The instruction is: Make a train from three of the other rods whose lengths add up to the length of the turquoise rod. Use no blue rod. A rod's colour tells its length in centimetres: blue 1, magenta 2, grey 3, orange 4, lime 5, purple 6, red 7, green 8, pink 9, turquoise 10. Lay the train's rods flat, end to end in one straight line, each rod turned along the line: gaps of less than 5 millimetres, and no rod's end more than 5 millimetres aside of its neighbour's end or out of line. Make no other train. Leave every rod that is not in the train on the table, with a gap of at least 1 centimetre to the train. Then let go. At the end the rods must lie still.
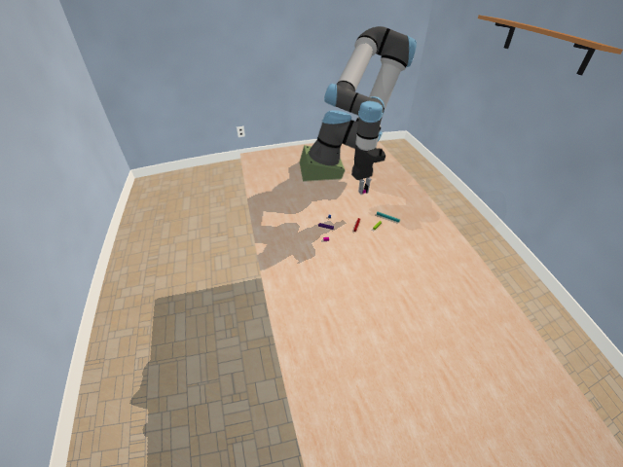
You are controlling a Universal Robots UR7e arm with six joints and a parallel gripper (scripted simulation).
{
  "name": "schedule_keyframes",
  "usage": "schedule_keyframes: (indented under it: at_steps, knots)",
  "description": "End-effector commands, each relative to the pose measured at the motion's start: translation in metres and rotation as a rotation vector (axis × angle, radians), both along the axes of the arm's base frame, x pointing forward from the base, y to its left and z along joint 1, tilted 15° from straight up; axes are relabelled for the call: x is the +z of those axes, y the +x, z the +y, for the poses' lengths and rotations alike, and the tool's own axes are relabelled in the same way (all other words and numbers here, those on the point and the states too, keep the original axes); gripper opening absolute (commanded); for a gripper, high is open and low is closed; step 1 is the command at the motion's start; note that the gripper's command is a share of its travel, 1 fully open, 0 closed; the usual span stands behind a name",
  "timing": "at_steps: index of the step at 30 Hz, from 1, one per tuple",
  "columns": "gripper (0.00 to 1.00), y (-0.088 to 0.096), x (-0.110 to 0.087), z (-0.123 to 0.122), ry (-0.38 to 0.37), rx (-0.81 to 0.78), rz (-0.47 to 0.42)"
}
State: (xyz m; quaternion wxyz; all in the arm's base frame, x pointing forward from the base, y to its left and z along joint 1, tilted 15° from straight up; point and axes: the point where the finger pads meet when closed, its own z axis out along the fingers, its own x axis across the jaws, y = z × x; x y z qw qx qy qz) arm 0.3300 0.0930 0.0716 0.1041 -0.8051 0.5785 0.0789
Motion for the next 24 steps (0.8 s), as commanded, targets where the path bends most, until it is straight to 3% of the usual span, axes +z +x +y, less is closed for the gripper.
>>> schedule_keyframes:
  at_steps: [1,15,24]
  knots:
    - [0.40,0.001,-0.001,-0.004,0.000,0.018,-0.006]
    - [0.40,0.001,-0.002,-0.004,0.000,0.018,-0.006]
    - [0.40,0.001,-0.016,0.000,0.000,0.019,-0.006]
